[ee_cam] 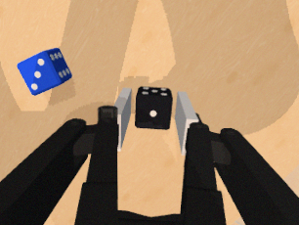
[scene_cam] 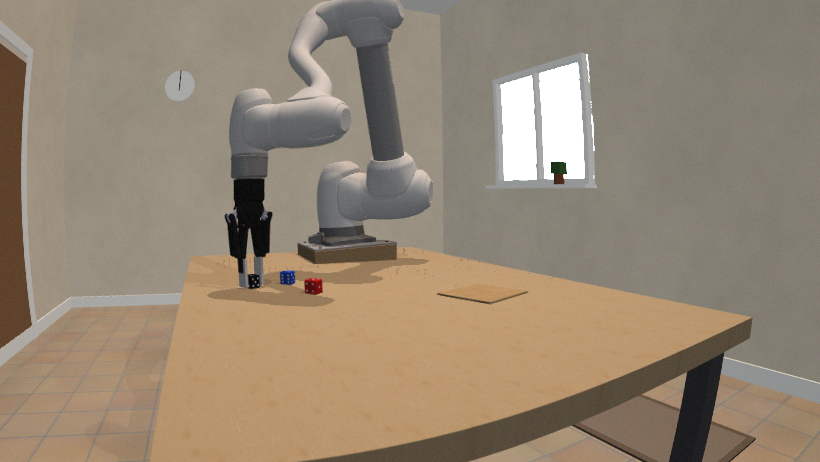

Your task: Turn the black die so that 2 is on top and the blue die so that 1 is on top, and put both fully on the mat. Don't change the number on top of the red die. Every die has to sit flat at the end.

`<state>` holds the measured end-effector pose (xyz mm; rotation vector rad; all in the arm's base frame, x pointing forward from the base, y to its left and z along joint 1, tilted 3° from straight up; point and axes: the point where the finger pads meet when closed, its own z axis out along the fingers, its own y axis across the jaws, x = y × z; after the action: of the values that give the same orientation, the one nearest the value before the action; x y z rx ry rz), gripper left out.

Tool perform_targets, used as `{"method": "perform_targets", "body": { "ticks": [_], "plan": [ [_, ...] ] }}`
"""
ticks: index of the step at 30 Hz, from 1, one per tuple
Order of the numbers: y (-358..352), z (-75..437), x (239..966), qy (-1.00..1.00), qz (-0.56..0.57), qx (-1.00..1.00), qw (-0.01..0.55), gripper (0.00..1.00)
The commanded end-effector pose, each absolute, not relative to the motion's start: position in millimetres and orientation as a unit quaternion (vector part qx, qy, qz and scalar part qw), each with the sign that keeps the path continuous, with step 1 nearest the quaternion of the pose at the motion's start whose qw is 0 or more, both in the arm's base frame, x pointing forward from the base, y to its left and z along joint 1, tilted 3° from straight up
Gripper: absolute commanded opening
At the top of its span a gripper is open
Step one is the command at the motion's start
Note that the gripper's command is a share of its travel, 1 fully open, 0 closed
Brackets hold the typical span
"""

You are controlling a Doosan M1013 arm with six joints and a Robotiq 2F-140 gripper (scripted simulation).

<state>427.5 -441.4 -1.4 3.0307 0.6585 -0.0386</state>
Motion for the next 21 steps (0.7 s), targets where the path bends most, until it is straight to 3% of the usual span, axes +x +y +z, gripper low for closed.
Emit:
{"method": "perform_targets", "body": {
  "ticks": [1, 5, 6, 21],
  "plan": [
    [-441.4, -1.3, 427.6, 0.212, -0.012, 0.977, 0.02, 0.35],
    [-441.4, -1.3, 427.6, 0.212, -0.012, 0.977, 0.02, 0.35],
    [-441.4, -1.3, 427.6, 0.212, -0.012, 0.977, 0.02, 0.24],
    [-441.4, -1.3, 427.6, 0.212, -0.012, 0.977, 0.02, 0.24]
  ]
}}
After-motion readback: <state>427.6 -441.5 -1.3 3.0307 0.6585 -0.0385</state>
